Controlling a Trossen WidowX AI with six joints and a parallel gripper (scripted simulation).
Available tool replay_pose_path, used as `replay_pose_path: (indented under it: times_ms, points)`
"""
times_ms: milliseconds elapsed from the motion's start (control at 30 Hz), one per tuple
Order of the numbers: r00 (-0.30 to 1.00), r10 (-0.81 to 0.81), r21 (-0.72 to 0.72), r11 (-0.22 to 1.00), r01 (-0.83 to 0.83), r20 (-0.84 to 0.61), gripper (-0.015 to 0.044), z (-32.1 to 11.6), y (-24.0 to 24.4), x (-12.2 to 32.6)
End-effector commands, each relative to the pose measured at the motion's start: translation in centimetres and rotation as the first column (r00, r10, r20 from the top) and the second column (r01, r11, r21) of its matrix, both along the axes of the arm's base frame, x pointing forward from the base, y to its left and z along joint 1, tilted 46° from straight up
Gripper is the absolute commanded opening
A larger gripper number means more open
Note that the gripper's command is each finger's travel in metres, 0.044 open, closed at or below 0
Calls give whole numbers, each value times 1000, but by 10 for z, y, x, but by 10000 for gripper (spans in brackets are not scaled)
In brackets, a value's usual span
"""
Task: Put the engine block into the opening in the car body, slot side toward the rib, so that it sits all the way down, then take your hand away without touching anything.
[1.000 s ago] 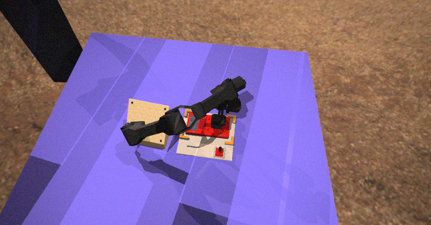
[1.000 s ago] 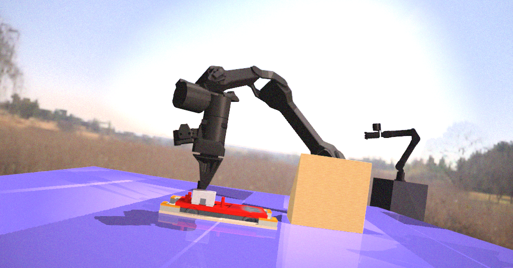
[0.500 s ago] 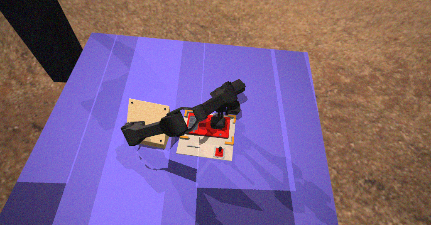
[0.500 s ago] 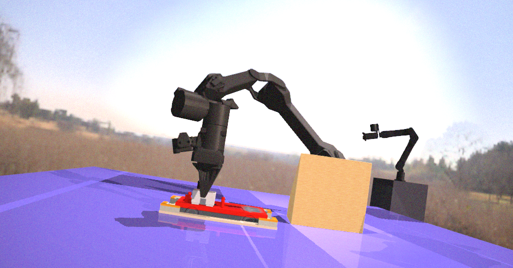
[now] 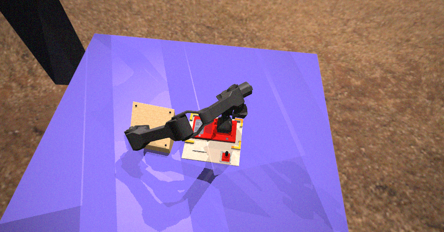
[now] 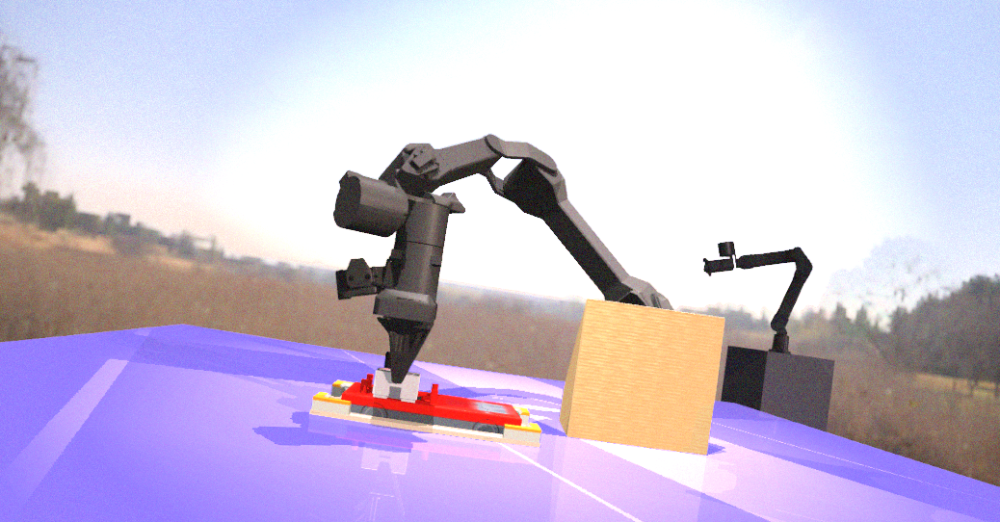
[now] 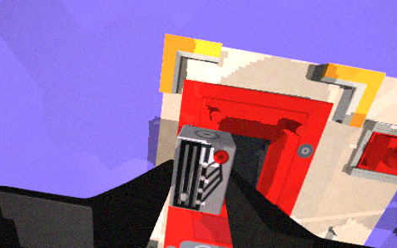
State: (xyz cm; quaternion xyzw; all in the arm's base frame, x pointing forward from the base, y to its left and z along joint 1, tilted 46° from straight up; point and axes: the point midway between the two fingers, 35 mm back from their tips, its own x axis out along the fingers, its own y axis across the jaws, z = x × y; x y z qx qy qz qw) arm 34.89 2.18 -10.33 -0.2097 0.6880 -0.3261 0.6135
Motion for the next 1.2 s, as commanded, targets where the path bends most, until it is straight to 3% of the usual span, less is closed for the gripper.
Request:
replay_pose_path:
  times_ms: [0, 67, 1167]
  points:
    - [1000, 6, -3, 1000, -6, -2, 45, 1, 1, 1]
    - [1000, 6, -2, 1000, -6, -2, 0, 5, 5, 3]
    - [1000, 6, 4, 1000, -6, -3, 0, 78, 78, 20]
